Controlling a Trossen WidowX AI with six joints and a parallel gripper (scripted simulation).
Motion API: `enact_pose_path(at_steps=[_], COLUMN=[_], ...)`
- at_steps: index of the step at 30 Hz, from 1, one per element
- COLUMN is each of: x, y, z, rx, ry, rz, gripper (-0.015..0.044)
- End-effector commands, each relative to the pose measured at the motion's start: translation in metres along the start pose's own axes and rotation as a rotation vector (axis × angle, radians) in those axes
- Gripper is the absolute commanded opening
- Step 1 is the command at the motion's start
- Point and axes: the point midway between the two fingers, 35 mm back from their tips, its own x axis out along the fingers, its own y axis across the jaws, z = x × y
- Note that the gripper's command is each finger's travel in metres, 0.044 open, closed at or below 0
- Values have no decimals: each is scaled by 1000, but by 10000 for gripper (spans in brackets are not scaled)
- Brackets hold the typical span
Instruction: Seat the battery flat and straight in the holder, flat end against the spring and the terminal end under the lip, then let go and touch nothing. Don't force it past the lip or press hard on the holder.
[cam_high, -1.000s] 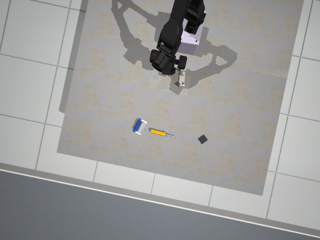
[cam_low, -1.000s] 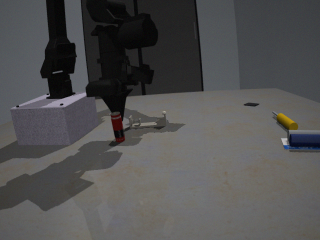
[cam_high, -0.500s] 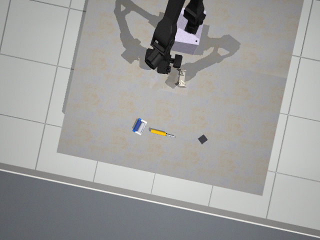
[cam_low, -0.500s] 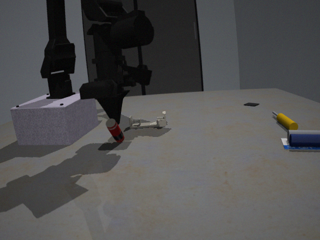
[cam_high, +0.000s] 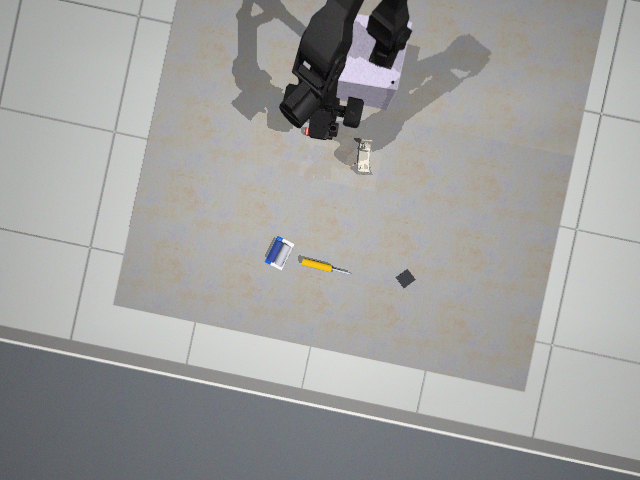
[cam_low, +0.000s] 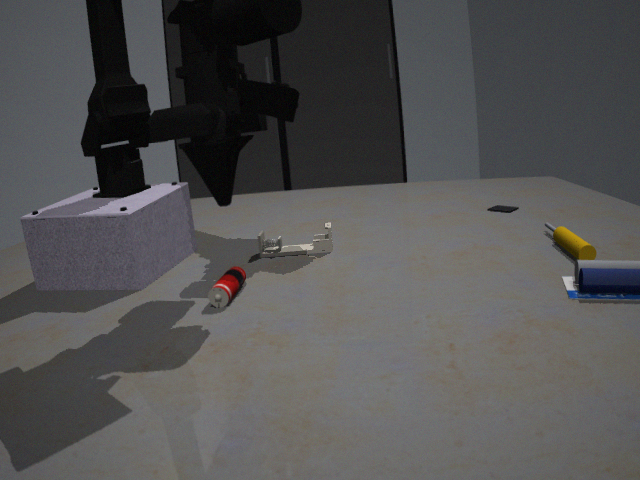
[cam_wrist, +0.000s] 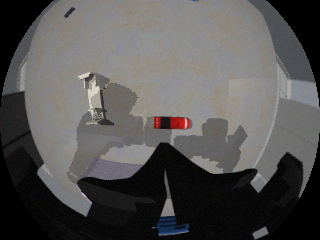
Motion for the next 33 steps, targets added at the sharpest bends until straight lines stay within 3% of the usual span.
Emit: enact_pose_path(at_steps=[1,13,14,22,29,33], x=[-28,-27,-26,6,36,39], y=[0,-1,-1,-12,-21,-22], z=[-2,-2,-2,1,-1,-1], rx=[-6,-2,14,769,1472,1540], ry=[-3,-2,-2,-3,-3,-3], rz=[0,-2,-1,-1,0,0], gripper=[0,0,26,233,233,233])
